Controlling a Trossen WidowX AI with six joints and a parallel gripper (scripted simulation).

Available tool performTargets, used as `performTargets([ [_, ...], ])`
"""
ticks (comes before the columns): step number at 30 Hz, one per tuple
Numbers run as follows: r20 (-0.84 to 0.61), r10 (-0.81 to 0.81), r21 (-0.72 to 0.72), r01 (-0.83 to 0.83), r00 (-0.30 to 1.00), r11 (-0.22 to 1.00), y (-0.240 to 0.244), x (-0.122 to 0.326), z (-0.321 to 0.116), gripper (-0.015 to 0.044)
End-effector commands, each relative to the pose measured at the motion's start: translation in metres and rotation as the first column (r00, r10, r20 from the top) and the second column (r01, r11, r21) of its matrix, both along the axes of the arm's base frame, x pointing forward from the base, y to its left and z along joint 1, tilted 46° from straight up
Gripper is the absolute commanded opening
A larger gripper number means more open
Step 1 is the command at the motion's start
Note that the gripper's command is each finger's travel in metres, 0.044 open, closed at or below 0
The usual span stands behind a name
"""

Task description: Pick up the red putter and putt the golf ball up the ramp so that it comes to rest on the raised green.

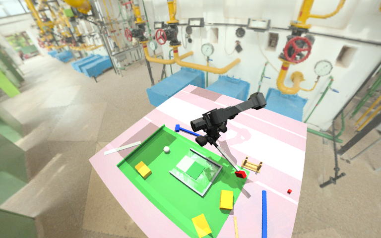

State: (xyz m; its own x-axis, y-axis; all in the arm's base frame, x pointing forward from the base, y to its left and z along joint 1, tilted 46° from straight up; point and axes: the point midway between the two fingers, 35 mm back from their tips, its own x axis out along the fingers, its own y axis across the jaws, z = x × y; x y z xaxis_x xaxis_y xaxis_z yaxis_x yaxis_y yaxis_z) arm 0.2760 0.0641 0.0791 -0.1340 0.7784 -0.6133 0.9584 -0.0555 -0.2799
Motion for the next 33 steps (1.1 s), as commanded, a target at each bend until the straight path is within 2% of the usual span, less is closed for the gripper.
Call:
performTargets([
  [1, -0.054, -0.068, -0.039, 0.066, 0.996, 0.997, -0.021, 0.011, -0.013, 0.0000],
  [16, -0.292, -0.335, -0.206, 0.283, 0.896, 0.937, -0.108, 0.020, -0.079, 0.0000],
  [33, -0.501, -0.602, -0.406, 0.445, 0.621, 0.798, -0.194, -0.005, -0.159, 0.0000],
])
